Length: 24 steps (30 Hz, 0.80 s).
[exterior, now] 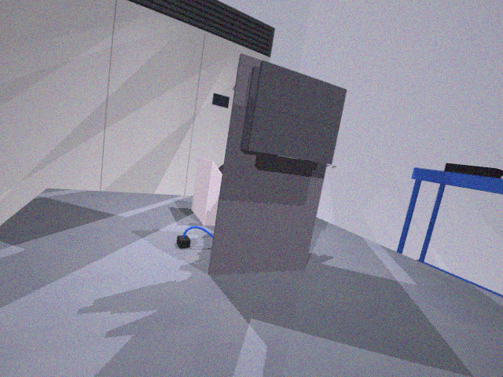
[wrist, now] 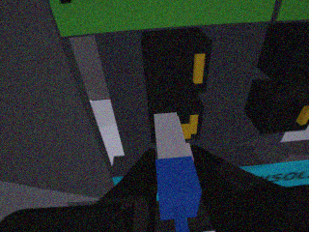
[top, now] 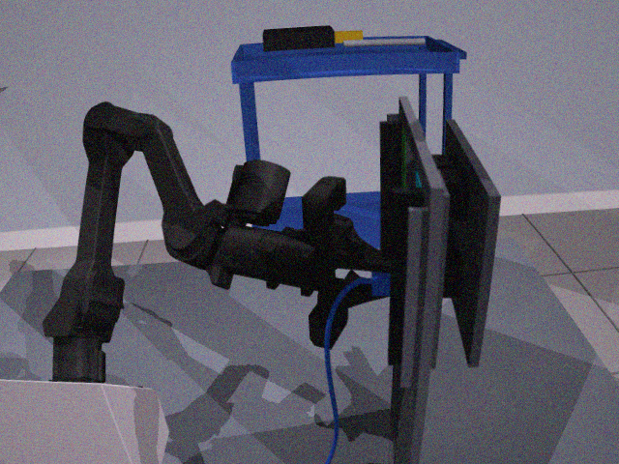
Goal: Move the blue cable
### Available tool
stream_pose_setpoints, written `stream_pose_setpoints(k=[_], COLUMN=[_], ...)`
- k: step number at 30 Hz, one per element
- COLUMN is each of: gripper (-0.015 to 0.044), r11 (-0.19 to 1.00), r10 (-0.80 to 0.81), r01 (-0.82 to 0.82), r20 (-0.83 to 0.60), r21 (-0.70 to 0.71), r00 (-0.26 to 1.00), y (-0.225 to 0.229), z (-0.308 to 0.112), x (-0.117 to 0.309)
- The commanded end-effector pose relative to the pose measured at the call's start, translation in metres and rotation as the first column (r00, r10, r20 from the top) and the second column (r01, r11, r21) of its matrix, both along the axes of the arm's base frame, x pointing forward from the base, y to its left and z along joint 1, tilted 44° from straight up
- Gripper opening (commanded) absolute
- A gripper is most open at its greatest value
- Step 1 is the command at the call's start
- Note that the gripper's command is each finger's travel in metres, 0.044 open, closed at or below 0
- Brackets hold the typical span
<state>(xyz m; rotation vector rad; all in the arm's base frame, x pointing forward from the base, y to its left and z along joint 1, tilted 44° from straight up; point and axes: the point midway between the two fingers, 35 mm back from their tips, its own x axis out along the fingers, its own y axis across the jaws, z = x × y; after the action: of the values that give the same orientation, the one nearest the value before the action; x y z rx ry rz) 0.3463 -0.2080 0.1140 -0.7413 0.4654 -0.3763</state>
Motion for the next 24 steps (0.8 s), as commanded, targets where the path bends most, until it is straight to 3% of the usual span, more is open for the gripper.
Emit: stream_pose_setpoints(k=[1, 24], gripper=[0.0, 0.0], r11=[1.0, 1.0], r10=[-0.01, -0.01], r01=[0.01, 0.01], r20=[0.009, 0.009], r21=[-0.004, -0.004], r00=[1.0, 1.0], y=[-0.0021, -0.0035], z=[0.0026, 0.0025], x=[0.0013, 0.006])
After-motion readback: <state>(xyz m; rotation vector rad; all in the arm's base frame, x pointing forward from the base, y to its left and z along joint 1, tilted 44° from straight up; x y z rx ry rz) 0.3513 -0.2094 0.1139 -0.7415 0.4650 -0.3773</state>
